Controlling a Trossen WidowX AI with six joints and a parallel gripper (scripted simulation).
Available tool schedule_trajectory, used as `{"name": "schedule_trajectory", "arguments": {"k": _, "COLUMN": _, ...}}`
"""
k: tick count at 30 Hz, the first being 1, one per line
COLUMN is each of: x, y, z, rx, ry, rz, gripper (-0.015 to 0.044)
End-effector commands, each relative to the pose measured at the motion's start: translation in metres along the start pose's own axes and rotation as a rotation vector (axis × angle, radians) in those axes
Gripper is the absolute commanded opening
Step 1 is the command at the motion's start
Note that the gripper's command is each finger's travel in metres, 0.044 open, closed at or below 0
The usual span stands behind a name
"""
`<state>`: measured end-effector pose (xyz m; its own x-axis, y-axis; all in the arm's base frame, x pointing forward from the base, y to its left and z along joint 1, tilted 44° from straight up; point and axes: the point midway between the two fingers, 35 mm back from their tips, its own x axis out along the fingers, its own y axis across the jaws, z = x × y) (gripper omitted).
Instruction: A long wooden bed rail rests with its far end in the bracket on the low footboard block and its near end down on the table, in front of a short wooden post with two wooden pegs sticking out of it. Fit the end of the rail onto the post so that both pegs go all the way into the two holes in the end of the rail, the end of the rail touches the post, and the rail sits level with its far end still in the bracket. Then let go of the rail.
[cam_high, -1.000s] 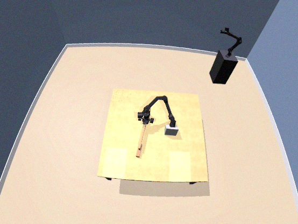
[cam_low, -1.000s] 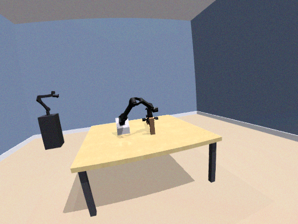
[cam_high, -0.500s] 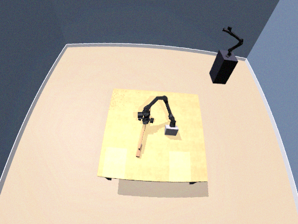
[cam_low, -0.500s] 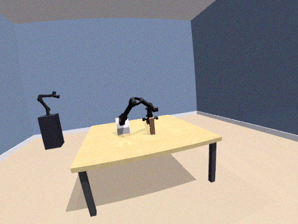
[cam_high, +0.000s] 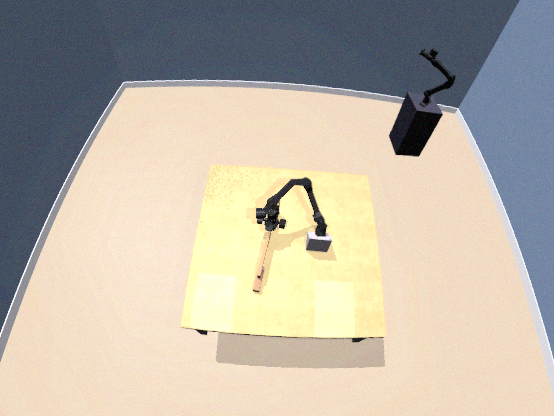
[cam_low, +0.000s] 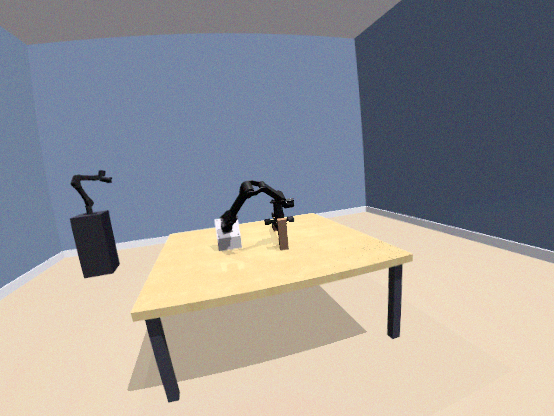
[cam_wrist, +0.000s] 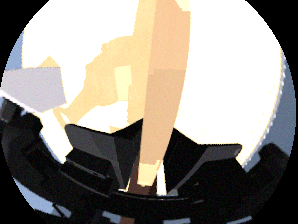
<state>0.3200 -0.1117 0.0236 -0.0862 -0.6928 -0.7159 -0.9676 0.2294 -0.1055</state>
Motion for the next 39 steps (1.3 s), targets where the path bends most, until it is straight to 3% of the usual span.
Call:
{"name": "schedule_trajectory", "arguments": {"k": 1, "x": -0.0012, "y": 0.0001, "z": 0.0008, "rx": -0.002, "ry": -0.004, "rz": 0.000, "gripper": 0.0000}}
{"name": "schedule_trajectory", "arguments": {"k": 39, "x": -0.0010, "y": 0.0002, "z": -0.0059, "rx": -0.002, "ry": -0.003, "rz": 0.000, "gripper": 0.0000}}
